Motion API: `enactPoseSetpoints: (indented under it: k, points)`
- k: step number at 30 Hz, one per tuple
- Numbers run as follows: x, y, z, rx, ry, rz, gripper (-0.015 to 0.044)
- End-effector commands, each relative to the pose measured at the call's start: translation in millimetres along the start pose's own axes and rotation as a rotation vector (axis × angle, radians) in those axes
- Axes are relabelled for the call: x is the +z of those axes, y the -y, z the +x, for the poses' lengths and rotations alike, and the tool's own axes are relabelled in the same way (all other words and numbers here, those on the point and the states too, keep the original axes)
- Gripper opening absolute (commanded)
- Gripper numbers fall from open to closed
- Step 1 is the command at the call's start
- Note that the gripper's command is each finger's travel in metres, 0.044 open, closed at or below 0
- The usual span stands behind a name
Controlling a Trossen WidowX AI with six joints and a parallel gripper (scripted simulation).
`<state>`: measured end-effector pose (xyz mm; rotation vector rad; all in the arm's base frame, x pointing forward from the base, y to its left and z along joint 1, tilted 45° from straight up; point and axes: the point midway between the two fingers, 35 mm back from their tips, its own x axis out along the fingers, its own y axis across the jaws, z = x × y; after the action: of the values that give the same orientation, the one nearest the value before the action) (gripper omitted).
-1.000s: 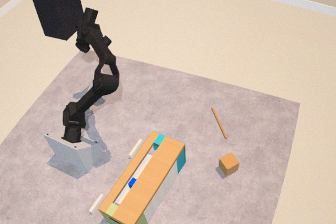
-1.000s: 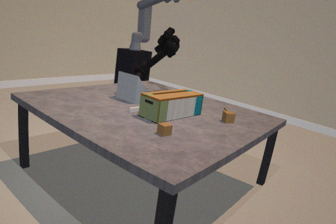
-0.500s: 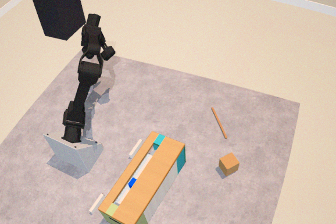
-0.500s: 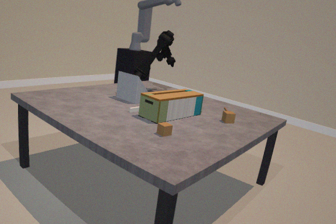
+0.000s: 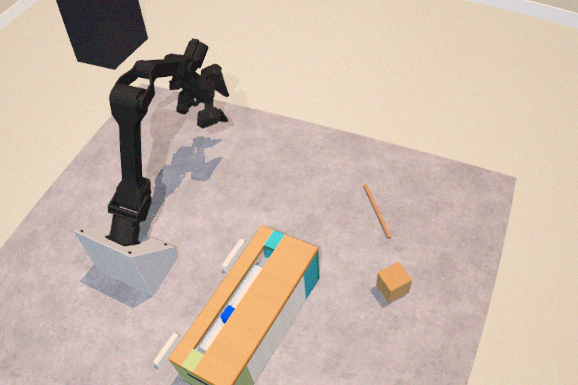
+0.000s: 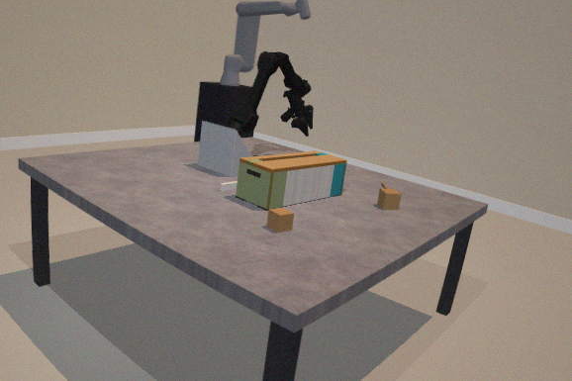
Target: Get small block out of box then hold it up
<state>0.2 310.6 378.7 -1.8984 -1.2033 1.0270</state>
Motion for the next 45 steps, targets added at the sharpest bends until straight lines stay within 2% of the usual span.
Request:
enactPoseSetpoints:
  k: [1,11,22,31,40,45]
  points:
    - [-27,-26,27,0.113,-0.061,0.167,0.04]
    - [-111,-119,71,0.367,-0.281,0.661,0.04]
    - [-194,-230,62,0.523,-0.572,1.216,0.04]
    - [-240,-312,25,0.566,-0.81,1.623,0.04]
    - [-273,-403,-48,0.521,-1.126,2.118,0.04]
    - [-255,-460,-82,0.564,-1.277,2.49,0.04]
